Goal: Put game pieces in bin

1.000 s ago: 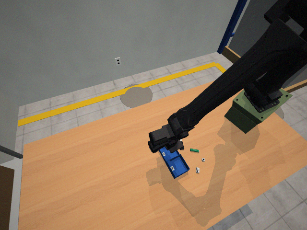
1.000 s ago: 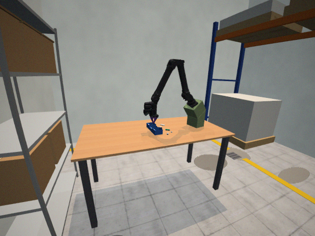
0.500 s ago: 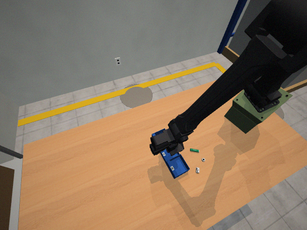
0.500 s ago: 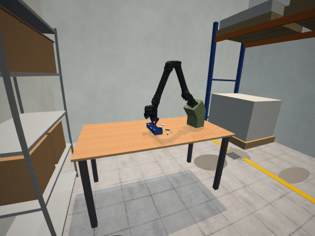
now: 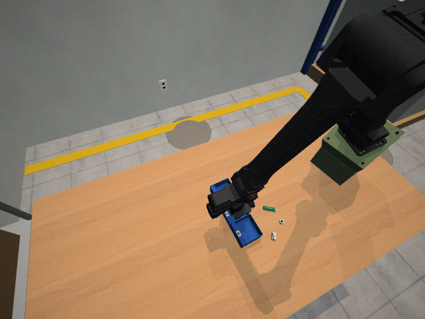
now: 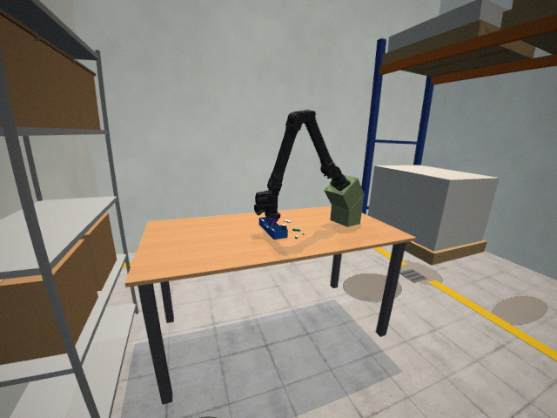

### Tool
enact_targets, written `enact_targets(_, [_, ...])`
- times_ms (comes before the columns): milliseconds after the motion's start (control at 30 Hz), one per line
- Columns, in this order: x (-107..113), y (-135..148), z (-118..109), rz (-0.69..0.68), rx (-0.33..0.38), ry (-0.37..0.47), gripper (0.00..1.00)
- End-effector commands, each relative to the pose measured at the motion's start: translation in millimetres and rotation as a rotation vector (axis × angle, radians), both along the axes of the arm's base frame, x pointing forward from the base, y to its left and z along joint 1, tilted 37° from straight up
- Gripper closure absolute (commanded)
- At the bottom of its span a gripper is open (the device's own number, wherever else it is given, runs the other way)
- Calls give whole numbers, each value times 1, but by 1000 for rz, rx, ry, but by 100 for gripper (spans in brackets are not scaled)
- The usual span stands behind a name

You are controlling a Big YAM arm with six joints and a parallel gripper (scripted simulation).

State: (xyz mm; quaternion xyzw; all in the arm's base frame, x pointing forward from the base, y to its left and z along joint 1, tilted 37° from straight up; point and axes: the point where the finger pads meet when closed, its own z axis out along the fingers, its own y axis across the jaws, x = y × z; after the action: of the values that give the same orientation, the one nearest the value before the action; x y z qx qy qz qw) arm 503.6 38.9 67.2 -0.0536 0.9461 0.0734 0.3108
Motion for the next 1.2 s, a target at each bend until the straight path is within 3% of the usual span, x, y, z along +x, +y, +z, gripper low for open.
enact_targets(0, [6,6,1,-1,6,-1,92])
enact_targets(600, [11,7,23,1,6,-37,92])
enact_targets(700, [11,7,23,1,6,-36,92])
enact_targets(733, [7,0,13,-3,1,-22,92])
enact_targets(1167, [11,7,23,1,6,-34,92])
